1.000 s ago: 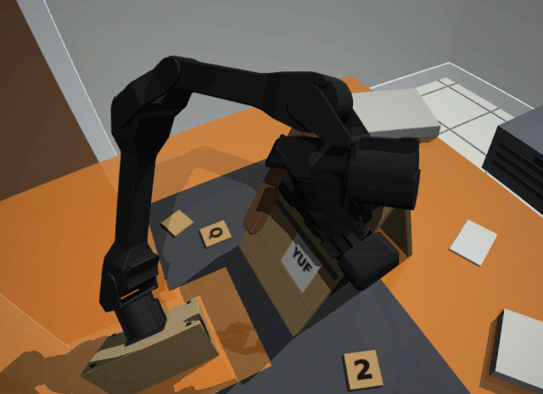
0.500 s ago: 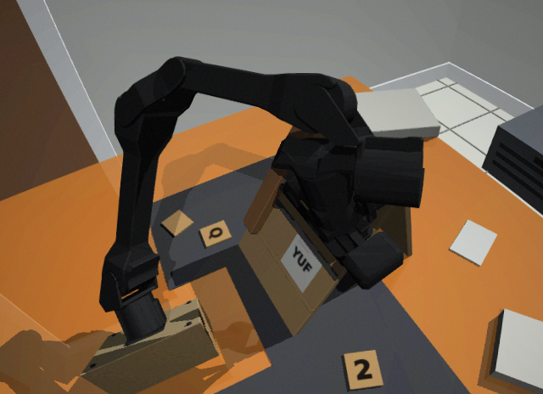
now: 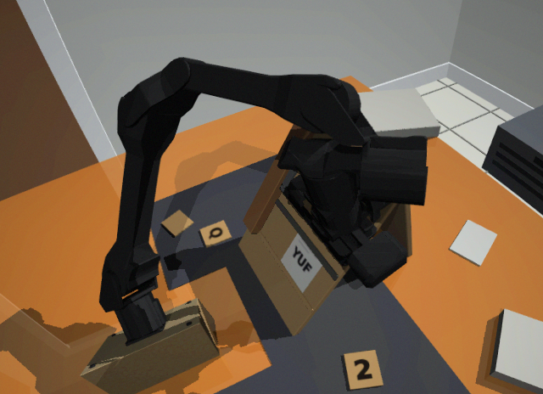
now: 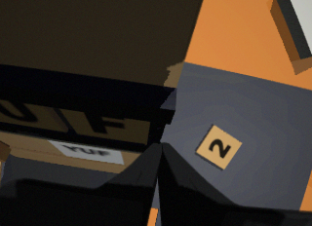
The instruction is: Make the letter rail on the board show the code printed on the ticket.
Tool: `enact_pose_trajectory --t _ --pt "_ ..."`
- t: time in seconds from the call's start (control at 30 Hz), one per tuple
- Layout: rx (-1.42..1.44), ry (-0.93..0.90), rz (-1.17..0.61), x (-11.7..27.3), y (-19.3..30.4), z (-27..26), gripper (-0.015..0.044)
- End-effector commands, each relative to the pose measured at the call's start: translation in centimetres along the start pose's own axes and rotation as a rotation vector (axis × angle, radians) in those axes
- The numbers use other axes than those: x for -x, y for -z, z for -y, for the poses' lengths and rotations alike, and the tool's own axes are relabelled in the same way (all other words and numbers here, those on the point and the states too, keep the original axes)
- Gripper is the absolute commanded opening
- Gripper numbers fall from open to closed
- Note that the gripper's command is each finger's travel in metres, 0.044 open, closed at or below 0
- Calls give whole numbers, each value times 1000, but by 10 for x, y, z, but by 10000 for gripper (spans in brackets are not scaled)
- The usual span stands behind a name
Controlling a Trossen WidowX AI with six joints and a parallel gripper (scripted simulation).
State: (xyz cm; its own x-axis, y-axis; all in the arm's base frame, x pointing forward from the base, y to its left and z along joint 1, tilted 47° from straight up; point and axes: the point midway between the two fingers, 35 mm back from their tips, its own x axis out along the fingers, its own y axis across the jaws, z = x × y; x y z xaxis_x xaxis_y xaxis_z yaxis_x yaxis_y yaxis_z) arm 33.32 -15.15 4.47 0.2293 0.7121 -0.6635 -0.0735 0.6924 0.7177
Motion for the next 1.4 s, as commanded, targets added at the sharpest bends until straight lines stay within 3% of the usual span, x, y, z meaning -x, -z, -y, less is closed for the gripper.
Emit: enact_pose_trajectory --t 0.0,1.37 --pt "-3 0 5 -1 -3 0 0" --pt "-3 0 5 -8 -7 -7 0"
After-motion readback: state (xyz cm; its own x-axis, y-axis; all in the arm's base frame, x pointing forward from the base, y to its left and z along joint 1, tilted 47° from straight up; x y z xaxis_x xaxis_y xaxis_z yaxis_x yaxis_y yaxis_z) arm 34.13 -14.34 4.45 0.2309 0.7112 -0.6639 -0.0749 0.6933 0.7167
